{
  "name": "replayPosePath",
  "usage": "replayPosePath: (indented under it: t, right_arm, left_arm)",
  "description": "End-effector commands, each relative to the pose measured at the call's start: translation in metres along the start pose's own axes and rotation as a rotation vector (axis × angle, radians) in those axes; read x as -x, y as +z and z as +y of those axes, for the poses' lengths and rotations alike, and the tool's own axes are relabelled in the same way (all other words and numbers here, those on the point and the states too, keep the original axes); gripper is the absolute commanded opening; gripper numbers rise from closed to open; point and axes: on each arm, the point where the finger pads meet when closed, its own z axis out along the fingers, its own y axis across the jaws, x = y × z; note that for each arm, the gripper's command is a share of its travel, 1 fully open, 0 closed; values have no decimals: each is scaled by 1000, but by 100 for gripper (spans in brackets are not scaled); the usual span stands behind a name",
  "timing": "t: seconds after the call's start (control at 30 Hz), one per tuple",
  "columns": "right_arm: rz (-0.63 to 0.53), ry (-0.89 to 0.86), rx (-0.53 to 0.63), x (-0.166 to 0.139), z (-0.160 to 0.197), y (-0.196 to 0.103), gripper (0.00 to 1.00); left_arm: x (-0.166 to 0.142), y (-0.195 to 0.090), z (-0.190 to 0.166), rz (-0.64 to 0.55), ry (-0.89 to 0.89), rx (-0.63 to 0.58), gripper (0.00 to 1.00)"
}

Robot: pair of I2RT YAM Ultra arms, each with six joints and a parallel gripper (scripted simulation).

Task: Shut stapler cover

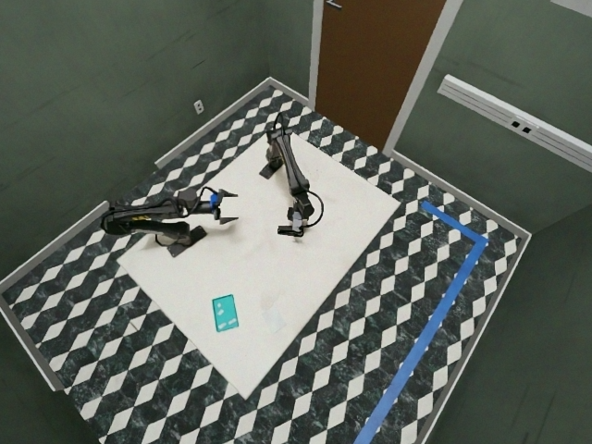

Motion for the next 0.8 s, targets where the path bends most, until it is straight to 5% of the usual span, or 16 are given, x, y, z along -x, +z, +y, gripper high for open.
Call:
replayPosePath:
  t: [0.0,0.77]
  right_arm:
    - [-14,0,1,3,0,1,100]
    - [-14,0,1,3,0,1,100]
  left_arm:
    - [-1,4,3,-9,-1,-5,0]
    - [-8,18,4,-6,-1,0,0]
